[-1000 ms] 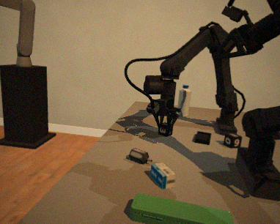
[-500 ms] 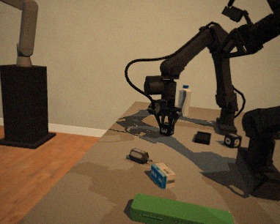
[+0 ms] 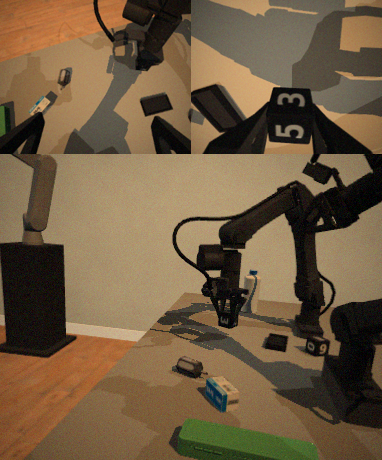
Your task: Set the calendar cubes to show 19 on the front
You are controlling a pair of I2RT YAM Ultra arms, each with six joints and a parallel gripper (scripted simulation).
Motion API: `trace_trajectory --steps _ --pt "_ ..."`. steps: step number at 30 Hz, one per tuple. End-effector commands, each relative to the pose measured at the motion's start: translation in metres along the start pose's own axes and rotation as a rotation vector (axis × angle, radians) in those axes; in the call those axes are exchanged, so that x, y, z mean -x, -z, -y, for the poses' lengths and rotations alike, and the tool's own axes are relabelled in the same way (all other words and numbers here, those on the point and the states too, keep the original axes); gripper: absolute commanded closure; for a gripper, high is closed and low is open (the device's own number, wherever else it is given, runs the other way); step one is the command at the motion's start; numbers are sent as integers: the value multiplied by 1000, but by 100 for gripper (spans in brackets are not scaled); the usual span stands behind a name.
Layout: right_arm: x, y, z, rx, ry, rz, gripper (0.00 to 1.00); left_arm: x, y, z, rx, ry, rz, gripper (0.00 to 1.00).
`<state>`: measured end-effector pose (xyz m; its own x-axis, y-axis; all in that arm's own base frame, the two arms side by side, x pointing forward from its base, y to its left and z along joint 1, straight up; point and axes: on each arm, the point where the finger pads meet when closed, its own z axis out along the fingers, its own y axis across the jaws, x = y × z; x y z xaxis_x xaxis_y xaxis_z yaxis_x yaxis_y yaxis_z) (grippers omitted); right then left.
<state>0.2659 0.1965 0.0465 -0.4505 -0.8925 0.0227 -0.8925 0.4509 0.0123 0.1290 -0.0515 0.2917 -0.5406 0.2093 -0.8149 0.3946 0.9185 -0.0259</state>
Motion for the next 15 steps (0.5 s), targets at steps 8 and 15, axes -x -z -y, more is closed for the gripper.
trace_trajectory --steps 8,15 --pt "5 28 3 -23 0 40 60 0 -5 0 18 -5 -8 0" --pt "5 30 3 -23 0 40 60 0 -5 0 18 -5 -8 0"
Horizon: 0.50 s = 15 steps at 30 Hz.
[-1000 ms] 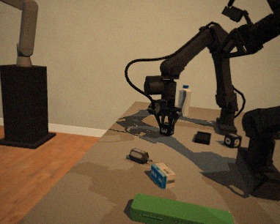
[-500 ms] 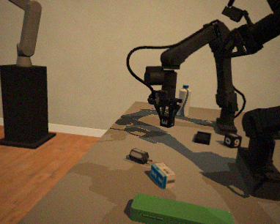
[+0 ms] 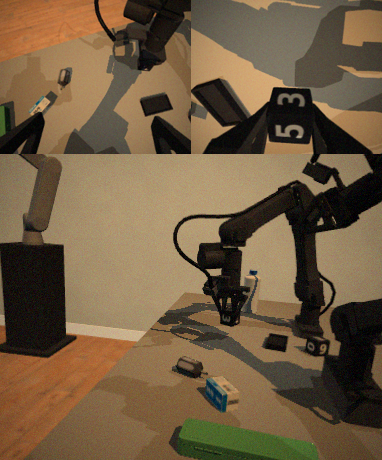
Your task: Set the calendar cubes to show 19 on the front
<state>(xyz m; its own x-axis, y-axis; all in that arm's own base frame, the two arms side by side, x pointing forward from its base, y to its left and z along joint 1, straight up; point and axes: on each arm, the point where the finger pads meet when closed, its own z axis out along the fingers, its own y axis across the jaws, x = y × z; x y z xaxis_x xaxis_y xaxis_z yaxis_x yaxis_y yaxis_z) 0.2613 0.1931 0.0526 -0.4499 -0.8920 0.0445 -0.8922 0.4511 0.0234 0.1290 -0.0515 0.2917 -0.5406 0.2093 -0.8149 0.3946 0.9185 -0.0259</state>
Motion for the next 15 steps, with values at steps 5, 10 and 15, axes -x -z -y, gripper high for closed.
trace_trajectory --steps 5,10,15 --pt "10 25 5 -36 0 65 60 0 -5 0 18 -5 -8 0" --pt "11 25 5 -37 0 66 60 0 -5 0 18 -5 -8 0" --pt "13 22 3 -39 -10 72 60 0 -5 0 18 -5 -8 0"
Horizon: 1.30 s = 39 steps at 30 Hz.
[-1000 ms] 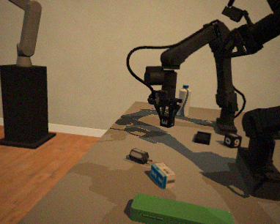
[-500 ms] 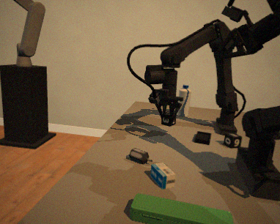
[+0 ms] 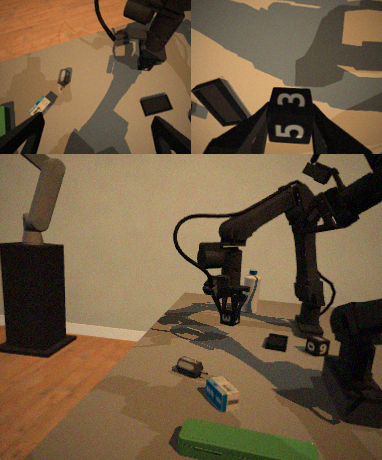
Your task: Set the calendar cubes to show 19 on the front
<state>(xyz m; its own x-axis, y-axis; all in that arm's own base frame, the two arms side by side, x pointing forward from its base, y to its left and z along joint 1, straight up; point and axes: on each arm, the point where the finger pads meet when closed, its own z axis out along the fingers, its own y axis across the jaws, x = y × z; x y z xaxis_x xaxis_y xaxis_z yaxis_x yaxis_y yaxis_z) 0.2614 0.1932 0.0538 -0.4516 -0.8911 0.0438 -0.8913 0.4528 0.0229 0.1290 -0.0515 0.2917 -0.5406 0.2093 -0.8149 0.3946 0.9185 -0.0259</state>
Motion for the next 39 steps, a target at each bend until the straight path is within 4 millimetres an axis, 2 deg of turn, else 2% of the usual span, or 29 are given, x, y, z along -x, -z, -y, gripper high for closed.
trace_trajectory --steps 1,3,9,11,19,23,28,29,39 --pt "14 21 3 -42 -15 79 60 0 -5 0 18 -5 -8 0" --pt "14 21 -3 -42 -31 83 60 0 -5 0 18 -5 -8 0" --pt "3 15 -45 -31 -59 75 60 0 -5 0 18 -5 -8 0" --pt "3 15 -45 -31 -59 75 60 0 -5 0 18 -5 -8 0" --pt "-16 9 -107 -12 -47 50 60 0 -5 0 18 -5 -8 0" --pt "-26 7 -127 1 -29 21 60 0 -5 0 18 -5 -8 0" --pt "-27 6 -135 -1 -16 17 60 0 -5 0 18 -5 -8 0" --pt "-23 9 -136 -7 3 35 60 0 -5 0 18 -5 -8 0" --pt "-25 5 -145 -31 241 51 60 0 -5 0 18 -5 -8 0"
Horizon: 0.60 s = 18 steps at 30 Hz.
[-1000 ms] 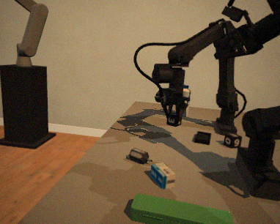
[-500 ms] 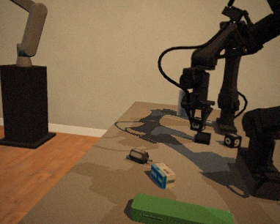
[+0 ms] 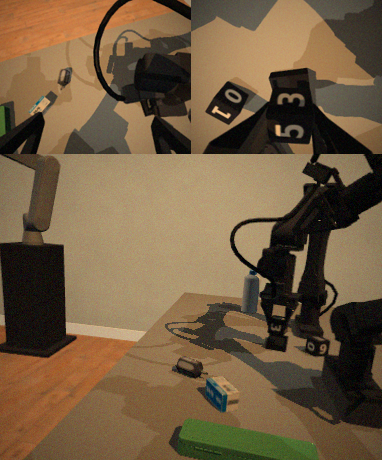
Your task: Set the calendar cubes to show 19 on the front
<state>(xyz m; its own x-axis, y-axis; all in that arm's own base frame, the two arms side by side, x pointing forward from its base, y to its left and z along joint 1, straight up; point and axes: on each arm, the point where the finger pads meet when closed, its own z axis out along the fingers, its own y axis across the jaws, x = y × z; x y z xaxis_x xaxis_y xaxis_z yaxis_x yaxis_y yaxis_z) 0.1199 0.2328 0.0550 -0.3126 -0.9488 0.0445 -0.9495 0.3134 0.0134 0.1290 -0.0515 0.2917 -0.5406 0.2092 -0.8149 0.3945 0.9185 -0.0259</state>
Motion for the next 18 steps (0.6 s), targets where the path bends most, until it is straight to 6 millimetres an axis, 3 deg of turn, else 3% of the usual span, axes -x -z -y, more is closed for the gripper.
trace_trajectory --steps 1,18 --pt "4 8 -1 -20 108 55 60 0 -5 0 18 -5 -8 0" --pt "4 -3 -5 -27 202 62 60 0 -5 0 18 -5 -8 0"
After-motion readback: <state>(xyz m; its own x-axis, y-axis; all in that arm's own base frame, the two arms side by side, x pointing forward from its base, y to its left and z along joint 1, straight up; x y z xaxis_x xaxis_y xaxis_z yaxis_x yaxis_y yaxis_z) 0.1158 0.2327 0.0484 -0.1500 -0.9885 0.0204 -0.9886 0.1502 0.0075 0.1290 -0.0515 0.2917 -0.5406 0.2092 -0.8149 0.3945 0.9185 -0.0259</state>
